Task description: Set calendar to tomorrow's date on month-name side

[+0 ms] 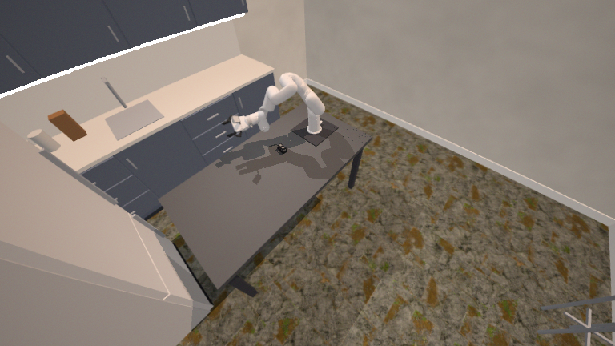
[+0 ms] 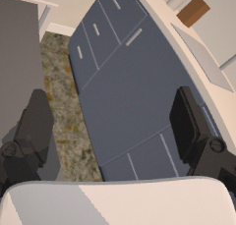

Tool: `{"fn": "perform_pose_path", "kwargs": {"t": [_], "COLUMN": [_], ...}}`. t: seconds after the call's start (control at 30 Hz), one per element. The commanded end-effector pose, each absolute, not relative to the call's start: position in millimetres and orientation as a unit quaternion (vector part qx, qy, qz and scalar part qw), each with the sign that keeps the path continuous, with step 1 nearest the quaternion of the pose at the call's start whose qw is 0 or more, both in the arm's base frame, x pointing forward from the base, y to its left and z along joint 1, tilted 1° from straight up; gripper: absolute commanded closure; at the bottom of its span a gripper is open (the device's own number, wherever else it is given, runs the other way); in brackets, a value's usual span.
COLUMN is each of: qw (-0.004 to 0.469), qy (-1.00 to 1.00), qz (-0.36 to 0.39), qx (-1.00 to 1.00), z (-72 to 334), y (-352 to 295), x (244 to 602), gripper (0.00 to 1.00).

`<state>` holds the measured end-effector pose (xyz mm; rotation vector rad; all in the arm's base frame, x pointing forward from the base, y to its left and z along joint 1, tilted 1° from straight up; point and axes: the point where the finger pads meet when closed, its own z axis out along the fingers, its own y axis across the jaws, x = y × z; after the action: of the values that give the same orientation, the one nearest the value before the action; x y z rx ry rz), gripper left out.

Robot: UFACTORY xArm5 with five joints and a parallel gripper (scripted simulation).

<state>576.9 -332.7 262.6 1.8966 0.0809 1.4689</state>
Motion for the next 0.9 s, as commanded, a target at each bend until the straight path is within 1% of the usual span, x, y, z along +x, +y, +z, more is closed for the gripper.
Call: {"fn": "perform_pose_path", "kwargs": {"t": [0.0, 0.63, 0.77, 0.87], "qw": [0.363, 0.361, 0.344, 0.315], "qy": [0.031, 0.031, 0.028, 0.022], "qz": [0.572, 0.571, 0.562, 0.545], "qx": [0.735, 0.737, 0.752, 0.777], "z": [264.7, 264.3, 260.7, 254.0], "y": [-332.9, -332.3, -326.7, -315.9], "x": [577.2, 577.5, 580.5, 584.0], "gripper": [0.00, 0.00, 0.00, 0.00]}}
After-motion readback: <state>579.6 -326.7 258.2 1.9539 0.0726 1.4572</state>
